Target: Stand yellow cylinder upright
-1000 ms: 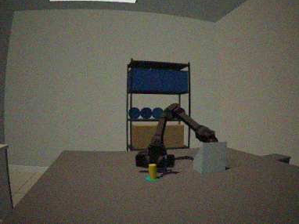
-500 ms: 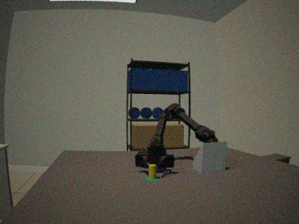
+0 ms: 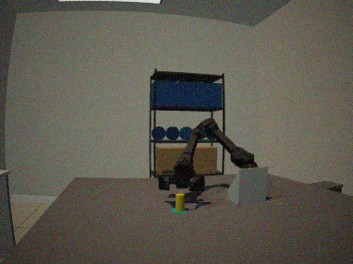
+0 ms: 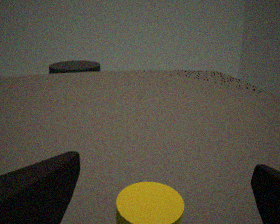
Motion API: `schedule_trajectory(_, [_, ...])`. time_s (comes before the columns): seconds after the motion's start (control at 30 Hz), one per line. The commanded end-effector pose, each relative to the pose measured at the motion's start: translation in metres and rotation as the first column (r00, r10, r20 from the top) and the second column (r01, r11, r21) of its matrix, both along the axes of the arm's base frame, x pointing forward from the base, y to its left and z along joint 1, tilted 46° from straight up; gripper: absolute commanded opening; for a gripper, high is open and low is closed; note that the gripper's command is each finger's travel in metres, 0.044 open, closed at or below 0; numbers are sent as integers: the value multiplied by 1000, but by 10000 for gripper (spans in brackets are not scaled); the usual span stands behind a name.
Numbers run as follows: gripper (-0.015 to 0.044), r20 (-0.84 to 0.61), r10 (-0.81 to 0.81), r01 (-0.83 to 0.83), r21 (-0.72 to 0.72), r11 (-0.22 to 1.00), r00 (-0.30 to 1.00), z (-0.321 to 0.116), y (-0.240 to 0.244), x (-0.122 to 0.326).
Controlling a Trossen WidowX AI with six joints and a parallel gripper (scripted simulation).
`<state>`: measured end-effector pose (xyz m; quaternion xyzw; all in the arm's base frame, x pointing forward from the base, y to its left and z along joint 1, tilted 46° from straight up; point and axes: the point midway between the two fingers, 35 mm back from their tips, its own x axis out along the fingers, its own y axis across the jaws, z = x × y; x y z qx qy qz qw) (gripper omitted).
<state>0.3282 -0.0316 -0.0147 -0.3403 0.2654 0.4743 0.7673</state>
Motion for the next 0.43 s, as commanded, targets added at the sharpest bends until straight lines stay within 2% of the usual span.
schedule_trajectory(0.0, [400,3,7,-7,0,1000,1000,18,20,-1])
schedule_trajectory(0.27, [400,7,9,-10,5,1000,1000,39,45,-3])
schedule_trajectory(0.4, [400,-121,-22,18,-33,999,992,31,56,-1])
